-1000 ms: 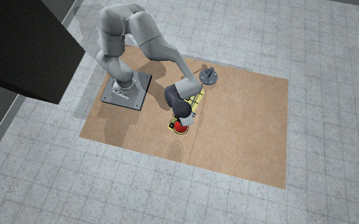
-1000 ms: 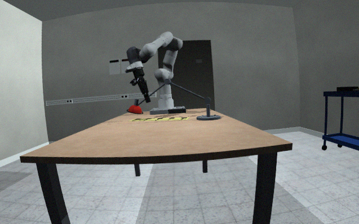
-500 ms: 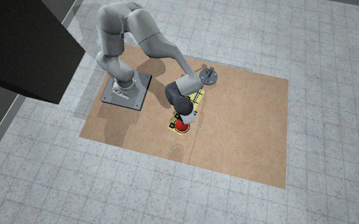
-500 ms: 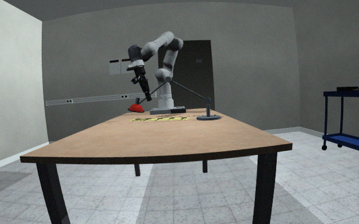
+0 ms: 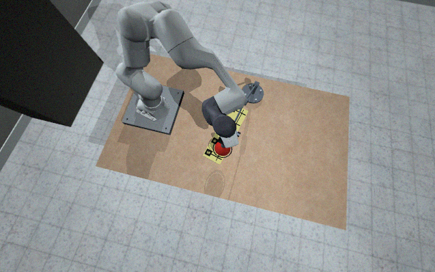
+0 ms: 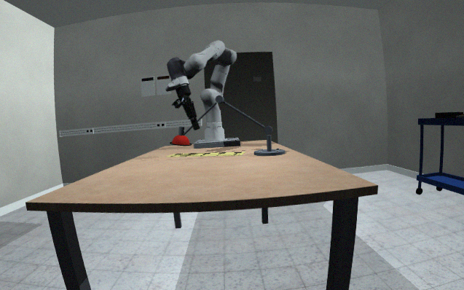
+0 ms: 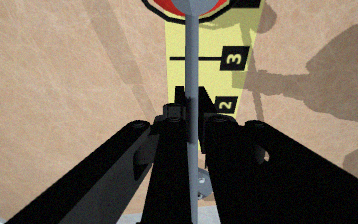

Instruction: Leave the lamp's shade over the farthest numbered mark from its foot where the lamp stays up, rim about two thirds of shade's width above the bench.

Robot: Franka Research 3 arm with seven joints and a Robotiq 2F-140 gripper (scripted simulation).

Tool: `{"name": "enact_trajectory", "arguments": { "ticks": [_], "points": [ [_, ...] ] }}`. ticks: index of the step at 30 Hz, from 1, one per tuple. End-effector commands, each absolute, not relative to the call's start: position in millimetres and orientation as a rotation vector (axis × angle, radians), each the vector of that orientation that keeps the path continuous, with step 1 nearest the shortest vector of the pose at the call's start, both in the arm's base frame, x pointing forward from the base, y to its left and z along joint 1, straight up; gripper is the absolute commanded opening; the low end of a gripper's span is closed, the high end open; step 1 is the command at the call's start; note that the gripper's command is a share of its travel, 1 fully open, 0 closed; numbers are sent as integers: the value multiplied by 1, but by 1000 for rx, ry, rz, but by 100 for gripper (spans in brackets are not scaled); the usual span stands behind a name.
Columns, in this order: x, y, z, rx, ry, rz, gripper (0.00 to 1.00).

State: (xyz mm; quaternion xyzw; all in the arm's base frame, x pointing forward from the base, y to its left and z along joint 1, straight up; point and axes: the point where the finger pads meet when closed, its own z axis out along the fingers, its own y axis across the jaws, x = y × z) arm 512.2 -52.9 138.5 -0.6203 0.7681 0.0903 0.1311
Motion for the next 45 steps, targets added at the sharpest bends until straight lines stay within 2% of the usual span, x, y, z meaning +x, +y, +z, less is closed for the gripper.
{"name": "enact_trajectory", "arguments": {
  "ticks": [1, 45],
  "points": [
    [514, -29, 141, -1798, 2214, 306, 10],
    [513, -29, 141, -1798, 2214, 306, 10]
  ]
}}
